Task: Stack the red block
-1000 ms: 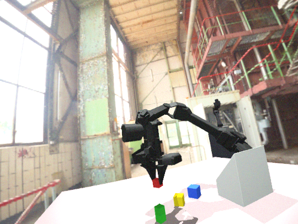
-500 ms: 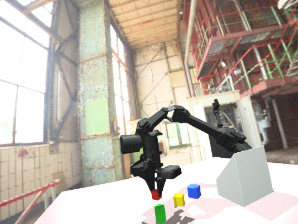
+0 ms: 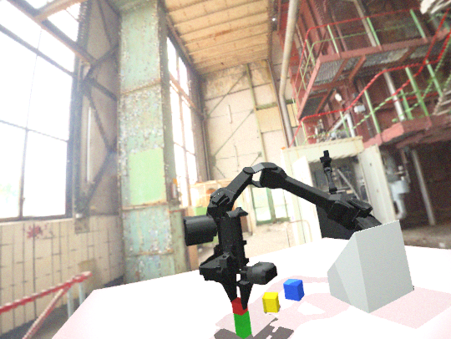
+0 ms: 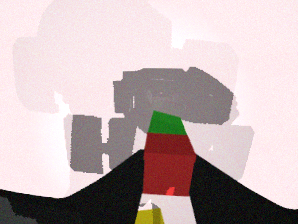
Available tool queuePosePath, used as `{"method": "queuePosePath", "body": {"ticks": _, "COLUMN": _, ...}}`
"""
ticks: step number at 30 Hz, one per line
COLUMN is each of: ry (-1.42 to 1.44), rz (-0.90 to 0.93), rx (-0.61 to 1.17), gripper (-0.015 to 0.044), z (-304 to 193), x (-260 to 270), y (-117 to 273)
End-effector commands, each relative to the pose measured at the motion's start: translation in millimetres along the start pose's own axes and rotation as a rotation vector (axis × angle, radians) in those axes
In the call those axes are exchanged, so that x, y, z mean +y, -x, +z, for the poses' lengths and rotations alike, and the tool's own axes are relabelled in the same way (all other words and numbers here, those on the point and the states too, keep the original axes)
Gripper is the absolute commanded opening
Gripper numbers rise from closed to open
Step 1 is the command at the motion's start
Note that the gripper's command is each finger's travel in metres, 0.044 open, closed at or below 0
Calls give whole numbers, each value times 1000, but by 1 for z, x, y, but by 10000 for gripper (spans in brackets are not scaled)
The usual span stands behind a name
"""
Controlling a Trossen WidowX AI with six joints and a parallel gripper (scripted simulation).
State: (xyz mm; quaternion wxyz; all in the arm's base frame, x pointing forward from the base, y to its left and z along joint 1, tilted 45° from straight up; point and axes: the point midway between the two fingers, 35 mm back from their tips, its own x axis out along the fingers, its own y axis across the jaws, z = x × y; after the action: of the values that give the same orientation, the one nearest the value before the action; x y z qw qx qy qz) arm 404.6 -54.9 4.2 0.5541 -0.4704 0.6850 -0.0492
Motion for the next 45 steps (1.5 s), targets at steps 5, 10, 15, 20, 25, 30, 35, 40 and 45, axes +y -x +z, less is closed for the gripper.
{"method": "queuePosePath", "body": {"ticks": 5, "ry": 7, "rz": -1, "rx": 3, "gripper": 0, "z": -1, "x": 1, "y": -1}}
{"method": "queuePosePath", "body": {"ticks": 10, "ry": 7, "rz": -2, "rx": 3, "gripper": 0, "z": -1, "x": 1, "y": -2}}
{"method": "queuePosePath", "body": {"ticks": 15, "ry": 7, "rz": -2, "rx": 3, "gripper": 0, "z": -1, "x": 1, "y": -2}}
{"method": "queuePosePath", "body": {"ticks": 20, "ry": 7, "rz": -1, "rx": 3, "gripper": 0, "z": -1, "x": 1, "y": 4}}
{"method": "queuePosePath", "body": {"ticks": 25, "ry": 5, "rz": 1, "rx": 3, "gripper": 131, "z": -1, "x": 1, "y": -1}}
{"method": "queuePosePath", "body": {"ticks": 30, "ry": 5, "rz": 1, "rx": 3, "gripper": 263, "z": -1, "x": 1, "y": -1}}
{"method": "queuePosePath", "body": {"ticks": 35, "ry": 5, "rz": 1, "rx": 3, "gripper": 394, "z": -1, "x": 1, "y": -1}}
{"method": "queuePosePath", "body": {"ticks": 40, "ry": 5, "rz": 1, "rx": 3, "gripper": 440, "z": -1, "x": 1, "y": -1}}
{"method": "queuePosePath", "body": {"ticks": 45, "ry": 5, "rz": 1, "rx": 3, "gripper": 440, "z": -1, "x": 1, "y": -1}}
